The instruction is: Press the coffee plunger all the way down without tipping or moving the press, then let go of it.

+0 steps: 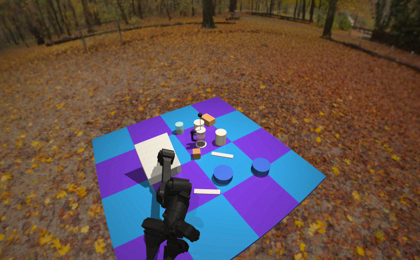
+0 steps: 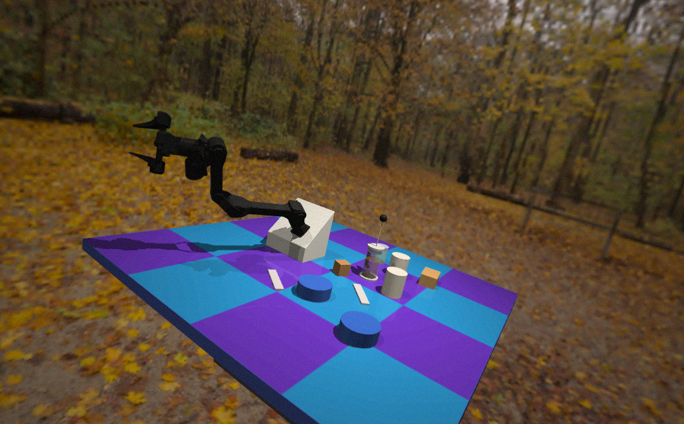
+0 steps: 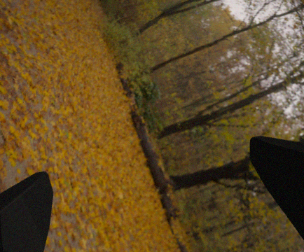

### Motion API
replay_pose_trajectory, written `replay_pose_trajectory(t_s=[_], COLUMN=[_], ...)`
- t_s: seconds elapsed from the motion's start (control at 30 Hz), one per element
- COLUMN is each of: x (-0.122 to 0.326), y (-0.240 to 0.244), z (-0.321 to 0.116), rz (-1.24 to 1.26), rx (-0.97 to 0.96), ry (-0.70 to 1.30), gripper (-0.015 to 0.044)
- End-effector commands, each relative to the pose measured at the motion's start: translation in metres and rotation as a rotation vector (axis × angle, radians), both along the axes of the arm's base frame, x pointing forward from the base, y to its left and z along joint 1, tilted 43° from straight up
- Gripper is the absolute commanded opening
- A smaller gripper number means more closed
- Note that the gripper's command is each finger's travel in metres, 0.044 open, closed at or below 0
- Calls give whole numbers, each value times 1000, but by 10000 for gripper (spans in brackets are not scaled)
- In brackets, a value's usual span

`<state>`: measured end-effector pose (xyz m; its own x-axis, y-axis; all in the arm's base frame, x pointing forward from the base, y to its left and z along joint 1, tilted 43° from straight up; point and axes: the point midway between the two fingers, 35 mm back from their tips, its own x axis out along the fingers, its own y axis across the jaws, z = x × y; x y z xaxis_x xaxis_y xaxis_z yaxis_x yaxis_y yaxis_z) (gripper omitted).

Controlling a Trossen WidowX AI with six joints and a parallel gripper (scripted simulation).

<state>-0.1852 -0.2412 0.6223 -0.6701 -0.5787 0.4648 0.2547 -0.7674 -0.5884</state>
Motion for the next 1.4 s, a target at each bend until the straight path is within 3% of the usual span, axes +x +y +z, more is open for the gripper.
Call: replay_pose_trajectory(t_s=[0.0,0.13,0.37,0.6,0.97,1.37], x=[1,17,78,110,166,276], y=[1,21,98,144,224,378], z=[1,21,74,88,99,61], rz=[0,0,-51,-112,-235,-642], rx=[-2,-44,-197,-293,-454,-769], ry=[4,99,420,576,796,1211], gripper=[426,440,440,440,440,440])
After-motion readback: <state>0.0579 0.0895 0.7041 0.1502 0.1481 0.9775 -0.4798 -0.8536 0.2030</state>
